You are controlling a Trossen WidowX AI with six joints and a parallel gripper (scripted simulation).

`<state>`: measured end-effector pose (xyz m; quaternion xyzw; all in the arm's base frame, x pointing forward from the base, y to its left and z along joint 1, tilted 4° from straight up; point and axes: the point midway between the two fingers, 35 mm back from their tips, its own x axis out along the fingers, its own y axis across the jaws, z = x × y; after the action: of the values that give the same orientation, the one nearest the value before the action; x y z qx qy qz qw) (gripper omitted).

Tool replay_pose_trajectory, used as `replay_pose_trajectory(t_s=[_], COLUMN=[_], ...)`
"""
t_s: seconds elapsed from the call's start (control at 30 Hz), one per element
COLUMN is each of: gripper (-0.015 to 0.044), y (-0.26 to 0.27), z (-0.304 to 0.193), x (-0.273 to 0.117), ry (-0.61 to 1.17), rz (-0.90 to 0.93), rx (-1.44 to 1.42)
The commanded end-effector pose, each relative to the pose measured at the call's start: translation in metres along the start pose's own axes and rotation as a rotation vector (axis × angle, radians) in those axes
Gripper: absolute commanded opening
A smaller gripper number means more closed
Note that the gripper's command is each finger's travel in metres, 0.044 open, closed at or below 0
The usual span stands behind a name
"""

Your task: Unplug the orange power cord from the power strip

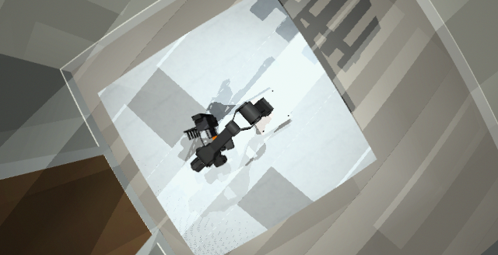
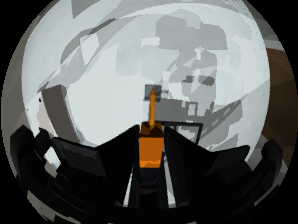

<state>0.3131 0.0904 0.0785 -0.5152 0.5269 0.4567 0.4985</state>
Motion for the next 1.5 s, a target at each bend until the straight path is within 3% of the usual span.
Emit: replay_pose_trajectory(t_s=[0.0,0.07,0.47,0.63,0.77,1.47], gripper=[0.0,0.0,0.0315,0.044,0.044,0.044], y=[0.0,0.001,0.002,0.001,0.003,0.003], z=[0.019,0.022,0.016,0.05,0.076,0.076], x=[-0.004,-0.004,-0.002,-0.011,-0.017,-0.017], ry=[-0.033,-0.033,-0.031,-0.034,-0.036,-0.036], rz=[-0.008,-0.008,-0.007,-0.007,-0.006,-0.006], rx=[-0.019,-0.02,-0.021,-0.021,-0.021,-0.021])
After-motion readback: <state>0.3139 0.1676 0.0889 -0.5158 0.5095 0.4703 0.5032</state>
